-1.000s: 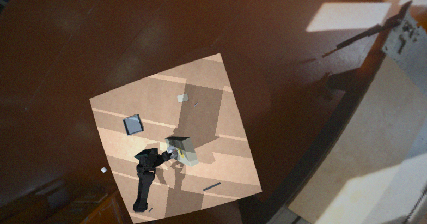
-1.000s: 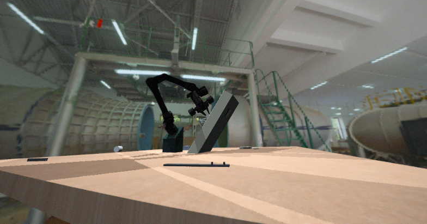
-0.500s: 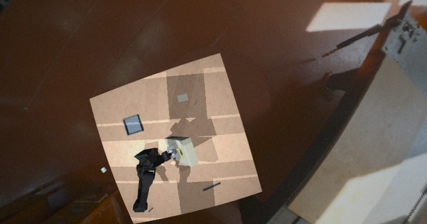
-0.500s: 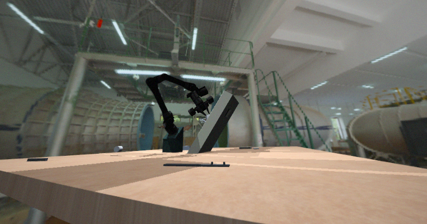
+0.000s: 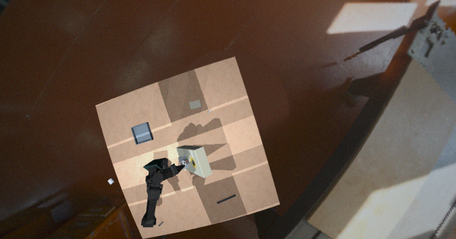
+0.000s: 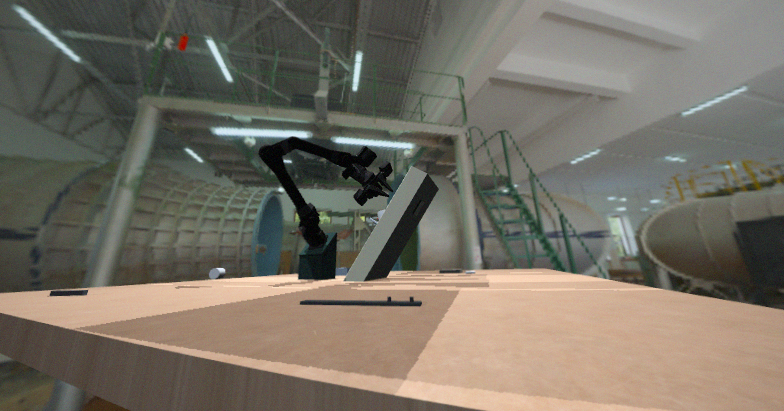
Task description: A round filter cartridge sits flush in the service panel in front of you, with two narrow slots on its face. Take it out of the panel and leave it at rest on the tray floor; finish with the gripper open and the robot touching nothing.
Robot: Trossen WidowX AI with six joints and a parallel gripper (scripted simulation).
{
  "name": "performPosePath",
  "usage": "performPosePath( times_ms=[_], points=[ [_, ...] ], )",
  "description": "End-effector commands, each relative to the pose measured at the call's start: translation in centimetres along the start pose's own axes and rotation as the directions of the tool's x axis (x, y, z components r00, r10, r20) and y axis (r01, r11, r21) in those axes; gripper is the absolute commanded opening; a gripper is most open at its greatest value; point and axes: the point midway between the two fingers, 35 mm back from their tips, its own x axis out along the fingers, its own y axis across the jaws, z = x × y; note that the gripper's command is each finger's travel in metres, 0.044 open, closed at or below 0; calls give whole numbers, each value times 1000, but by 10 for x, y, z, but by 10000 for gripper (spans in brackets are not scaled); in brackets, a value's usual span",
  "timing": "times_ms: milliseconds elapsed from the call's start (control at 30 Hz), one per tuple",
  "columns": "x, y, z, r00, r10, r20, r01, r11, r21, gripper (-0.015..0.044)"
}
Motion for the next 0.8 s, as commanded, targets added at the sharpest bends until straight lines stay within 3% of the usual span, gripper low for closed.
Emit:
performPosePath(
  times_ms=[0, 367, 500, 633, 767],
  points=[
    [-4, -6, -5, 999, -30, -20, 30, 1000, -2, 126],
    [-48, -61, -17, 1000, 1, 1, -1, 1000, 0, 414],
    [-42, -50, -13, 999, 39, 17, -41, 978, 205, 309],
    [-34, -32, -6, 994, 103, 41, -109, 850, 515, 305],
    [-26, -13, 1, 983, 171, 62, -156, 622, 768, 305]
  ],
)
